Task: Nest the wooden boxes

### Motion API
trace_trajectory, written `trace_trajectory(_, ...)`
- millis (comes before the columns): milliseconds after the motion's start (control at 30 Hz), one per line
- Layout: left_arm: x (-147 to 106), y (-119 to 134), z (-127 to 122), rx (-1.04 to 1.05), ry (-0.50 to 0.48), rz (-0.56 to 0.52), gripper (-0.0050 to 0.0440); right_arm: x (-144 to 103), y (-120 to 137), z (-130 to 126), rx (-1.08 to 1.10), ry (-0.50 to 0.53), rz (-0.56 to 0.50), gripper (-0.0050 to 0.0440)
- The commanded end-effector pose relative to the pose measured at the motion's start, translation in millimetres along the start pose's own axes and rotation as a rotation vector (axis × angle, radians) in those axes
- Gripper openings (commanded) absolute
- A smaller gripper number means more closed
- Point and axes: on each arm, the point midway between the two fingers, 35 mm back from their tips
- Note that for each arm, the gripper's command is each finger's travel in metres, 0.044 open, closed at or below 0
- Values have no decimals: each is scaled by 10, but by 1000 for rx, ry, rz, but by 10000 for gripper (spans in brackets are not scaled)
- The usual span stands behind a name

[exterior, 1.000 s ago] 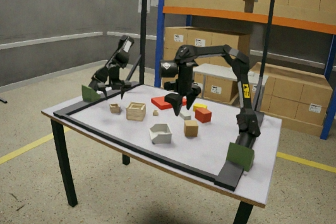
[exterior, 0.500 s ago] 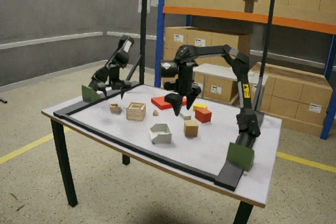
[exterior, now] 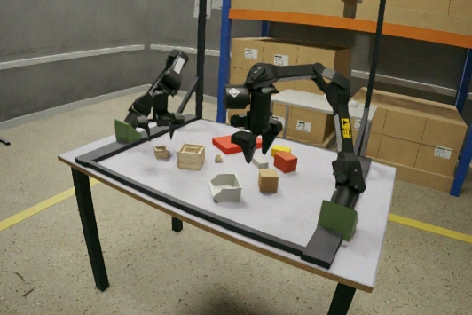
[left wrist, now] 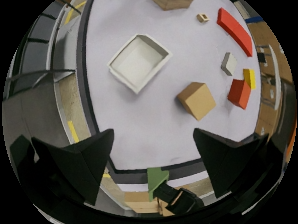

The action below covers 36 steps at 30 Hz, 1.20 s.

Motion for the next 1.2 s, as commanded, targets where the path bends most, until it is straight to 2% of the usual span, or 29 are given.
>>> trace_trajectory(0, -41, -22, -10, 10, -14, -8, 400, -24, -16, 15, -7, 0, -11, 400)
trace_trajectory(400, -41, -22, -10, 10, -14, -8, 400, -24, -16, 15, -7, 0, -11, 400)
trace_trajectory(900, -41, -22, -10, 10, -14, -8, 400, -24, -16, 15, -7, 0, -11, 40)
trace_trajectory(967, -41, -22, -10, 10, -14, -8, 400, -24, -16, 15, -7, 0, -11, 40)
trace_trajectory(1033, -41, -22, -10, 10, -14, -8, 400, -24, -16, 15, -7, 0, -11, 0)
trace_trajectory(1167, -41, -22, -10, 10, -14, -8, 400, -24, -16, 15, -7, 0, -11, 0)
Point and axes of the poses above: on each arm, the point midway between the two fingers, 35 mm back from their tips, its own x axis out along the fingers, its own z axis across the jaws, y = z × x, and after that the axes turned 12 degrees about x, right-handed
